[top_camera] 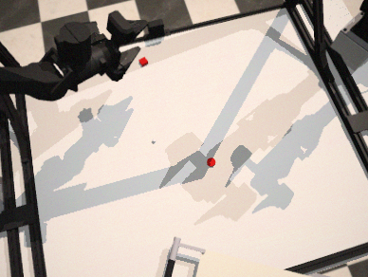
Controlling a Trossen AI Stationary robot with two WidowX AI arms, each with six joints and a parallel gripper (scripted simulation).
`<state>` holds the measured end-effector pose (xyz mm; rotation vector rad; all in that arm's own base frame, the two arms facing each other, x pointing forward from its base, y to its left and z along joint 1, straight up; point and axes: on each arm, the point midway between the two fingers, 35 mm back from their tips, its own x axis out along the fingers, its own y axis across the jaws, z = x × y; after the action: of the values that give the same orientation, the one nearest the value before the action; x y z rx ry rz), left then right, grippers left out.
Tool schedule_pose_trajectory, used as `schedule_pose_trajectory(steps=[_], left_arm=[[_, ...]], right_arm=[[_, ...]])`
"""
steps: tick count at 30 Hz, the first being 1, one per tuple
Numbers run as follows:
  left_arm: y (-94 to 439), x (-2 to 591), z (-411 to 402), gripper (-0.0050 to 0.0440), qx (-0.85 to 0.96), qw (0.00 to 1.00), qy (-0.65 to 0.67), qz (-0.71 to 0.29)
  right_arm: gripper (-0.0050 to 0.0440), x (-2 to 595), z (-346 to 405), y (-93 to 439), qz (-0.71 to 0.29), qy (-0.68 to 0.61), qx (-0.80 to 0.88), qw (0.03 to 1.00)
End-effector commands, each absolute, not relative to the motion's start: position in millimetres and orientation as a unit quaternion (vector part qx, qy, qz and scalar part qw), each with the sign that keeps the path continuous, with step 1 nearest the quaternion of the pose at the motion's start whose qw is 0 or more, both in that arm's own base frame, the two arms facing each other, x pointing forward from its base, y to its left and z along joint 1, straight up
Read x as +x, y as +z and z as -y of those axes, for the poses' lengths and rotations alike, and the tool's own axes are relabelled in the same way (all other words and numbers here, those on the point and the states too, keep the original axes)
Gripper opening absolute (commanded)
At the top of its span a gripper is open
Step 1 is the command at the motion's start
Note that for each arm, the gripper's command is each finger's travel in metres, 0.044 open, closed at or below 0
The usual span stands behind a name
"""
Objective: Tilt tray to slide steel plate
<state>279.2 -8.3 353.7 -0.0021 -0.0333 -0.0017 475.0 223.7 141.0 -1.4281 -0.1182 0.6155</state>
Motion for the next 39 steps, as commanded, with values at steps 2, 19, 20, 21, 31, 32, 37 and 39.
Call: schedule_pose_trajectory(steps=[2,19,20,21,31,32,37,39], left_arm=[[363.7,269.2,9.4,0.044,-0.002,1.0,0.0,0.019],[390.2,210.7,9.3,0.044,-0.002,1.0,0.0,0.014],[391.5,206.4,8.9,0.044,-0.002,1.0,0.0,0.013],[392.7,202.1,8.4,0.044,-0.002,1.0,0.0,0.013],[400.3,156.7,1.3,0.044,-0.002,1.0,0.0,0.009],[400.6,152.0,0.3,0.044,-0.002,1.0,0.0,0.009],[401.1,137.8,-3.0,0.044,-0.002,1.0,0.0,0.008],[400.9,128.2,-5.5,0.044,-0.002,1.0,0.0,0.007]], right_arm=[[0.044,485.2,-209.0,145.8,0.026,0.272,-0.61,0.744],[0.044,523.7,-109.5,154.6,-0.138,0.205,-0.398,0.883],[0.044,525.3,-102.5,155.4,-0.148,0.199,-0.382,0.89],[0.044,526.7,-95.5,156.1,-0.157,0.192,-0.366,0.897],[0.044,534.0,-24.5,164.4,-0.239,0.108,-0.195,0.945],[0.044,534.1,-17.4,165.3,-0.246,0.099,-0.178,0.948],[0.044,533.3,4.0,168.2,-0.264,0.069,-0.124,0.954],[0.044,532.1,18.1,170.2,-0.276,0.049,-0.087,0.956]])
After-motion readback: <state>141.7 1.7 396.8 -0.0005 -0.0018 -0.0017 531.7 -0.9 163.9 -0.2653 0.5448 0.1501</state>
